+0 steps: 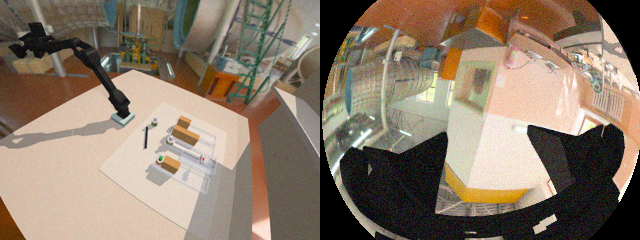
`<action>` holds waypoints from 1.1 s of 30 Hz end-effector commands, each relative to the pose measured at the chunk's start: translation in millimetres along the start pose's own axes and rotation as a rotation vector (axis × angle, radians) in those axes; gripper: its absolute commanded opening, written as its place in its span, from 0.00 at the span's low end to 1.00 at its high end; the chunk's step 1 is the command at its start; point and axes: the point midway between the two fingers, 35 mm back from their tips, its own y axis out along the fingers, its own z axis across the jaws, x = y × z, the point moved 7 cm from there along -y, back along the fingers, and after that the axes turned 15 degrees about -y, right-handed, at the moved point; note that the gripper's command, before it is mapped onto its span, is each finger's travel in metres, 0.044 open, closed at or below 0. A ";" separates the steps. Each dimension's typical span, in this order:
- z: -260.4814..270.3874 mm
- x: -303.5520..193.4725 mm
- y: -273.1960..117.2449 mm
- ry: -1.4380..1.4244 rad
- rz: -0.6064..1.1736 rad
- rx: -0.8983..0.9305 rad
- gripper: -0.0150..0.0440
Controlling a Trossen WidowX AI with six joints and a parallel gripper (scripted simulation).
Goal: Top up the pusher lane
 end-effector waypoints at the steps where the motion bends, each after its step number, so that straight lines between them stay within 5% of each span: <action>1: -1.1 -0.5 0.2 -0.001 0.000 -0.002 0.98; 17: -189.6 -83.8 -8.8 -0.288 0.028 -0.373 1.00; 33: -385.5 -171.3 -125.2 -0.702 0.272 -0.821 1.00</action>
